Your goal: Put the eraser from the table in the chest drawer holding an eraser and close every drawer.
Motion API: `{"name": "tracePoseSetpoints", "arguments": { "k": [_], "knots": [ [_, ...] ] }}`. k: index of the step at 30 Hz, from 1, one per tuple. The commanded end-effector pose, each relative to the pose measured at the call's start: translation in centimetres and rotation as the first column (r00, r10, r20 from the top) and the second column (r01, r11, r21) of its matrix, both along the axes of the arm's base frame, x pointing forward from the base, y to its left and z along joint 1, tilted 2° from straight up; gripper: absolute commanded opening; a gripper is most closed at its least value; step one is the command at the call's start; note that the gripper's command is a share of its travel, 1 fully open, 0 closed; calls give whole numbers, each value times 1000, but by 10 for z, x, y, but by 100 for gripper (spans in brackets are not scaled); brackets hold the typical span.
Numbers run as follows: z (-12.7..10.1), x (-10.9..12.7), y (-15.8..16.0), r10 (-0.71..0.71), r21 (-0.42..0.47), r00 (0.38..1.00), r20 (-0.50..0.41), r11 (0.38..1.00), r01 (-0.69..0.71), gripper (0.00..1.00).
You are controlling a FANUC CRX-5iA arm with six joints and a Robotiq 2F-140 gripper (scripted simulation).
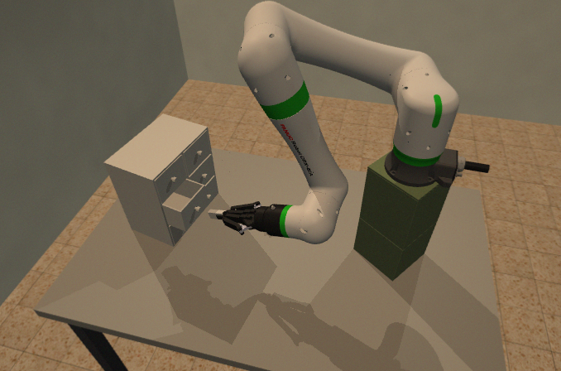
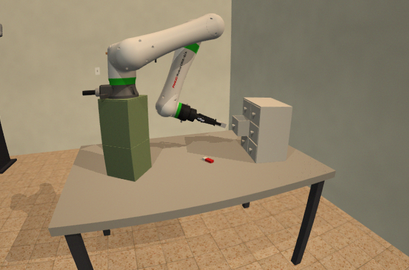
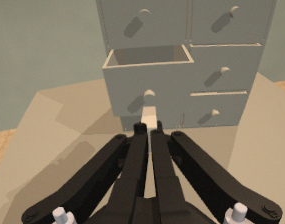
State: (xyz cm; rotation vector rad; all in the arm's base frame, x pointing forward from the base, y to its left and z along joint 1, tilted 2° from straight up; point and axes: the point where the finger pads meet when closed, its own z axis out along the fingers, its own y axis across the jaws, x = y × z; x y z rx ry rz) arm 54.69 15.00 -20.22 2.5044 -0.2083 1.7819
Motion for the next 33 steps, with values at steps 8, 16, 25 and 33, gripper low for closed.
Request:
{"name": "tracePoseSetpoints", "arguments": {
  "k": [8, 16, 25, 33],
  "knots": [
    [0, 0, 0, 0, 0, 1000, 0, 1000, 0, 0],
    [0, 0, 0, 0, 0, 1000, 0, 1000, 0, 0],
    [0, 2, 0, 0, 0, 1000, 0, 1000, 0, 0],
    [0, 7, -1, 0, 0, 1000, 0, 1000, 0, 0]
  ]
}}
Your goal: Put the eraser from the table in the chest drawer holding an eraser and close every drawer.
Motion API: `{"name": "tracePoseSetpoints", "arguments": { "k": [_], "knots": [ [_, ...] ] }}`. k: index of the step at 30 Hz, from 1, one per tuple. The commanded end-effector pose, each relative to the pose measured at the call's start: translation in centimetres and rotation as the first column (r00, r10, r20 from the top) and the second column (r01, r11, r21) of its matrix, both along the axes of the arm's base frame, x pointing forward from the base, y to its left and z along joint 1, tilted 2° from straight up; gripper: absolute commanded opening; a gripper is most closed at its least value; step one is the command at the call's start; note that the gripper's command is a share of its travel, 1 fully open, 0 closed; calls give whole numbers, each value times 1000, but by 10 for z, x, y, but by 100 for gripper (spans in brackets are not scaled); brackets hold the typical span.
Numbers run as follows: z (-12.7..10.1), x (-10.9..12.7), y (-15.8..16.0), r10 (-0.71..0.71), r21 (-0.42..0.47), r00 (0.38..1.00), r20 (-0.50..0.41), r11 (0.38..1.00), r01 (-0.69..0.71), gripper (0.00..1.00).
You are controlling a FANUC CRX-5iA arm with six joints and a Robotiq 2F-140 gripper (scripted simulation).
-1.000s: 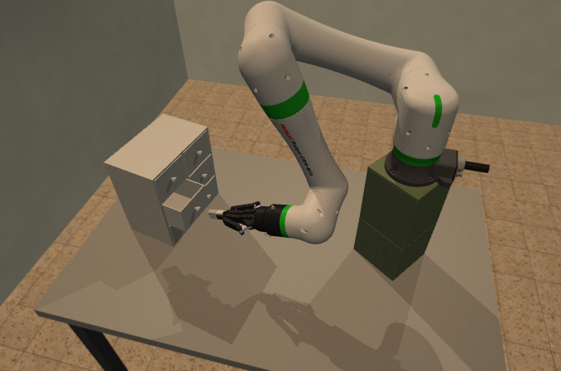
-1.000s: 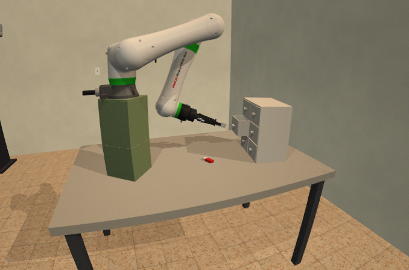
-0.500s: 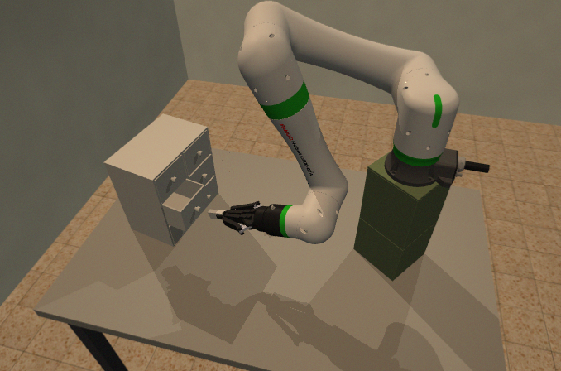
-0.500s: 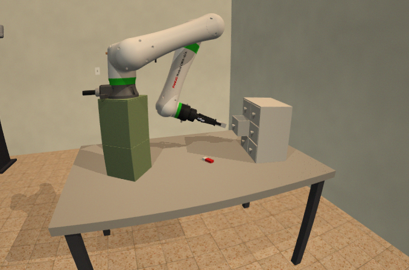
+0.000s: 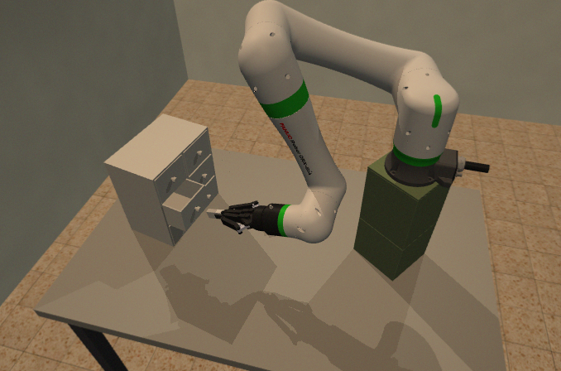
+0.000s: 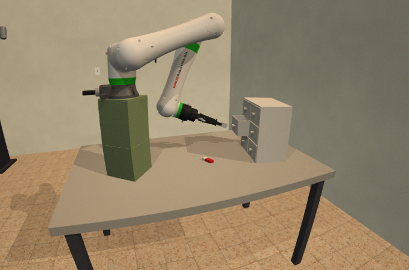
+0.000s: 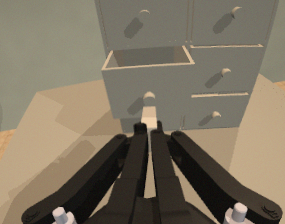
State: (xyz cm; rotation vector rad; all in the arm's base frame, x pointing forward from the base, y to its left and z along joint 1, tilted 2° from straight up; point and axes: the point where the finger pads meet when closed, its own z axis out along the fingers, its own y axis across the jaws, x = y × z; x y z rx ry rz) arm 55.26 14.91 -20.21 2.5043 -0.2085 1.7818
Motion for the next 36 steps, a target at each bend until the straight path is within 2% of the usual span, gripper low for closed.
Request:
{"name": "tracePoseSetpoints", "arguments": {
  "k": [1, 22, 36],
  "knots": [
    [0, 2, 0, 0, 0, 1000, 0, 1000, 0, 0],
    [0, 24, -3, 0, 0, 1000, 0, 1000, 0, 0],
    [1, 50, -7, 0, 0, 1000, 0, 1000, 0, 0]
  ]
}}
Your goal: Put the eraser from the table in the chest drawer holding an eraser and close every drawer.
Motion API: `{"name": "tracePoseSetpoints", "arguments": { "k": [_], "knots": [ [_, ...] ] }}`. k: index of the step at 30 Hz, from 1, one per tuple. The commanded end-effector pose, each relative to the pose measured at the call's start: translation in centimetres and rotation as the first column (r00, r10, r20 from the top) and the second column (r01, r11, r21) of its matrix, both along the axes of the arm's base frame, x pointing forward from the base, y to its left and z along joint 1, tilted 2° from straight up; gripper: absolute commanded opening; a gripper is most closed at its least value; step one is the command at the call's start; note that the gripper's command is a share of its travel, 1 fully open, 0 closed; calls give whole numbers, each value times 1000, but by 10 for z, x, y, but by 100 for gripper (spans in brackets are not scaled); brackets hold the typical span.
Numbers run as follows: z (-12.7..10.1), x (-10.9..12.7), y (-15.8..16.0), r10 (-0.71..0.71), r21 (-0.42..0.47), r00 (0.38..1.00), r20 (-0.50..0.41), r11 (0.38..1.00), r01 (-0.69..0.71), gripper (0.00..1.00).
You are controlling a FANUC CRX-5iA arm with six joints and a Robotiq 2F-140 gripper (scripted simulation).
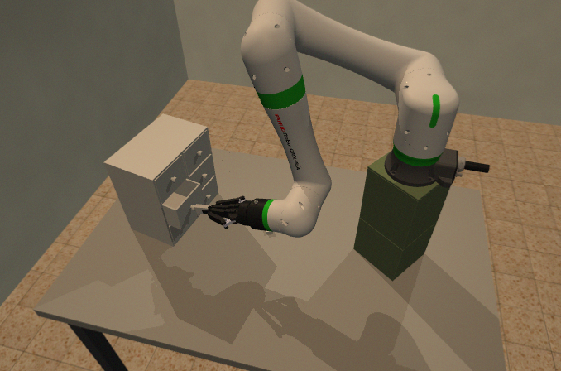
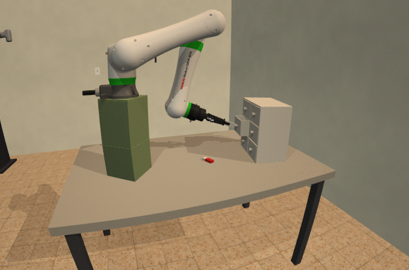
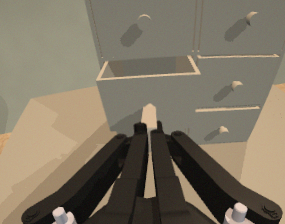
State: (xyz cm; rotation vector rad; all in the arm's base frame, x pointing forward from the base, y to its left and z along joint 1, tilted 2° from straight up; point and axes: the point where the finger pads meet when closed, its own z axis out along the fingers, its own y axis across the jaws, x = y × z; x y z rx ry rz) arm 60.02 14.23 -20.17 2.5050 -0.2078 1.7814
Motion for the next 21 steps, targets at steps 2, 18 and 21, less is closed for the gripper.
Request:
{"name": "tracePoseSetpoints", "arguments": {
  "k": [2, 18, 21],
  "knots": [
    [0, 5, -1, 0, 0, 1000, 1, 1000, 0, 0],
    [1, 30, -5, 0, 0, 1000, 1, 1000, 0, 0],
    [1, 32, -5, 0, 0, 1000, 1, 1000, 0, 0]
  ]
}}
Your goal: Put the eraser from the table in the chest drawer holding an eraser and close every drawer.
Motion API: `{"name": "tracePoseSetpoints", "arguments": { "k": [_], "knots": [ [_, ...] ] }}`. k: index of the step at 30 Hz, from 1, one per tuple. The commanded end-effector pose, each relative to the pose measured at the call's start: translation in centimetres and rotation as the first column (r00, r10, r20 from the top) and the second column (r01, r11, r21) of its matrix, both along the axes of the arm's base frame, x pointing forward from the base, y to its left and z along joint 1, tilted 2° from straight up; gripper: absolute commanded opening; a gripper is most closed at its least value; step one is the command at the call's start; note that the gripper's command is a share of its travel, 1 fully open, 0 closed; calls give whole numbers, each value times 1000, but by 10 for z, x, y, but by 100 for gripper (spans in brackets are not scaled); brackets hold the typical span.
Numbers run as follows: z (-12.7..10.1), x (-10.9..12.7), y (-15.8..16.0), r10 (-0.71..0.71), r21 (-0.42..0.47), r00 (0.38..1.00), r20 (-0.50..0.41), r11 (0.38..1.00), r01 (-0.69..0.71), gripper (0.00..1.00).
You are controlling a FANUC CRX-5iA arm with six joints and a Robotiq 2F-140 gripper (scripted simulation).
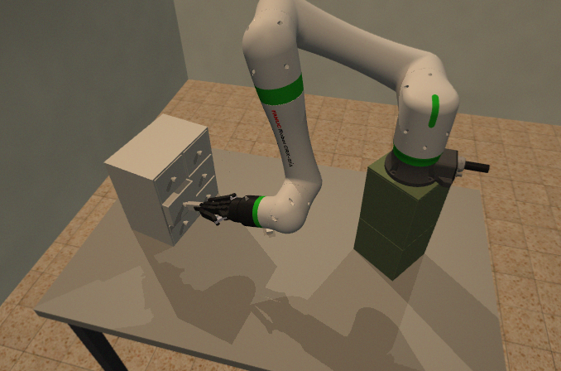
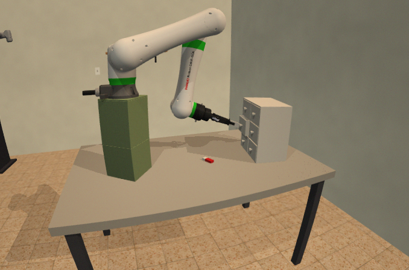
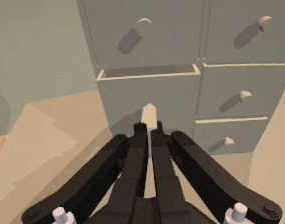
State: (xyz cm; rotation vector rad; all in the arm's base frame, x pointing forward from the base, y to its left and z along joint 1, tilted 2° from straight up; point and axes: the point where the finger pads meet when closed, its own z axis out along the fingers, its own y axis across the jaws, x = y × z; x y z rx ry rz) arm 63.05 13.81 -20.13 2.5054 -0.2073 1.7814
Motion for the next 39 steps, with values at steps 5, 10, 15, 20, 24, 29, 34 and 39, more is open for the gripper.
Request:
{"name": "tracePoseSetpoints", "arguments": {
  "k": [5, 10, 15, 20, 24, 29, 34, 39],
  "knots": [
    [0, 8, -1, -1, 0, 1000, 1, 1000, 1, 0],
    [0, 13, -2, -1, 0, 1000, 1, 1000, 1, 0],
    [1, 16, -3, -1, 0, 1000, 1, 1000, 1, 0],
    [1, 18, -3, -1, 0, 1000, 1, 1000, 1, 0],
    [1, 20, -3, -1, 0, 1000, 1, 1000, 1, 0],
    [1, 21, -3, -1, 0, 1000, 1, 1000, 1, 0],
    [1, 21, -3, -1, 0, 1000, 1, 1000, 1, 0],
    [1, 21, -3, -1, 0, 1000, 1, 1000, 1, 0]
  ]
}}
